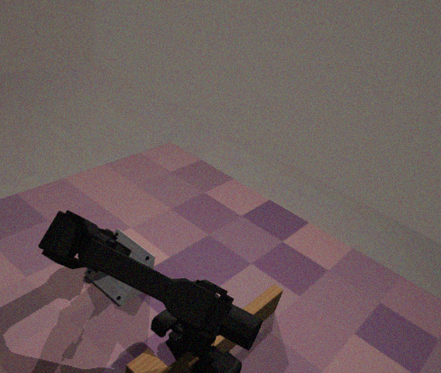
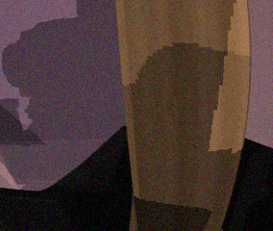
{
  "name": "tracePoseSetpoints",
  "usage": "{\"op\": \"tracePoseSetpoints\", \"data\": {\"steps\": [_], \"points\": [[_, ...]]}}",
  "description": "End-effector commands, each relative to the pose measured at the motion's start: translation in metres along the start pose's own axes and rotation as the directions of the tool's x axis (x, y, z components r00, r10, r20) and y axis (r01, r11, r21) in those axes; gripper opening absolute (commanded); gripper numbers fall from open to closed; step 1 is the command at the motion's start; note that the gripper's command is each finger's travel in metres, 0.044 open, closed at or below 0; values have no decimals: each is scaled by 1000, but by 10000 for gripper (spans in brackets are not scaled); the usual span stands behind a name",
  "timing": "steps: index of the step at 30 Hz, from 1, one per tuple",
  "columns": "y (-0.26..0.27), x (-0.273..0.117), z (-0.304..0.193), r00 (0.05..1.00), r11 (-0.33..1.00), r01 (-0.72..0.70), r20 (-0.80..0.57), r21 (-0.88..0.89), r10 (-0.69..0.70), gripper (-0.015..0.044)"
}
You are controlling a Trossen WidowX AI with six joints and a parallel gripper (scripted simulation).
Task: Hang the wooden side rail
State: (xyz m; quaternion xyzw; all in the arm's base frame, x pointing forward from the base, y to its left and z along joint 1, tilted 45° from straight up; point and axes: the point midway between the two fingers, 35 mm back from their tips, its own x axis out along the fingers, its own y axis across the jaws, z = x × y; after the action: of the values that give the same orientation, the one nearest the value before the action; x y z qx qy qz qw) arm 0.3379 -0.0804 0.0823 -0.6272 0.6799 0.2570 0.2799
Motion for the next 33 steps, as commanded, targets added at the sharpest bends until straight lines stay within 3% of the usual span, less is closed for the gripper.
{"op": "tracePoseSetpoints", "data": {"steps": [1,33], "points": [[-2,-6,-1,1000,1000,16,1,-4,-16,0],[-2,-5,-4,1000,1000,16,1,-4,-16,0]]}}
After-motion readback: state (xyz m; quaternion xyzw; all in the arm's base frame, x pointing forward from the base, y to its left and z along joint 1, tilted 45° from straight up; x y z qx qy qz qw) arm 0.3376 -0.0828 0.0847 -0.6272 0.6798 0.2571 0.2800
